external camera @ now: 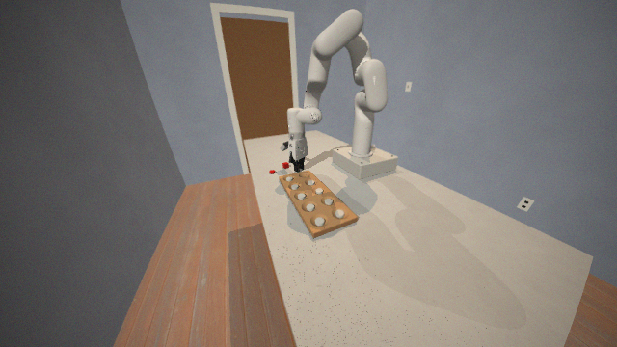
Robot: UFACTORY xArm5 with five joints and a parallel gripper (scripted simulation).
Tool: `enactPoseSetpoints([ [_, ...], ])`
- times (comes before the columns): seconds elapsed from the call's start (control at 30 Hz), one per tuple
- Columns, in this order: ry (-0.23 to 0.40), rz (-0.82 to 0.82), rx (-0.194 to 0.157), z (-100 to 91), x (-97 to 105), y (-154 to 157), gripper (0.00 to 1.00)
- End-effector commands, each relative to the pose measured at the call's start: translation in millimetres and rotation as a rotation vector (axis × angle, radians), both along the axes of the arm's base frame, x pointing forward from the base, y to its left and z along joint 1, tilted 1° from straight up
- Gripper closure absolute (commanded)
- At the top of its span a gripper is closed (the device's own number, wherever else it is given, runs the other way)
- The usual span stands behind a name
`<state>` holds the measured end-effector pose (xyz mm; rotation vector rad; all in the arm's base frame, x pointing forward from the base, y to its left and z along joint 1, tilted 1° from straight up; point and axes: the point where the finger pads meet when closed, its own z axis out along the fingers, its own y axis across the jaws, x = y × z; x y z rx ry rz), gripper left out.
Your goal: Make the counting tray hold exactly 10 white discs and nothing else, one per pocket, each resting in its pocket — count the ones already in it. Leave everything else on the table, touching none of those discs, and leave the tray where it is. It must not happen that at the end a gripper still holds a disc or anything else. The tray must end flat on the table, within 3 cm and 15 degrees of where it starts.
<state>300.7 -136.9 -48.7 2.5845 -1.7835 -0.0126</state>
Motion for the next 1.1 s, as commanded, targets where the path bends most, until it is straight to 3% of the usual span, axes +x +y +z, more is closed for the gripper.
enactPoseSetpoints([
  [0.0, -0.002, 0.000, -0.001, 0.4, 0.7, -0.3, 1.00],
  [0.87, -0.002, 0.000, -0.001, 0.6, 0.7, -0.3, 1.00],
  [0.97, -0.002, 0.000, -0.001, 7.8, 1.3, -0.7, 1.00],
  [1.07, -0.002, 0.000, -0.001, 29.3, 1.9, -1.1, 1.00],
])
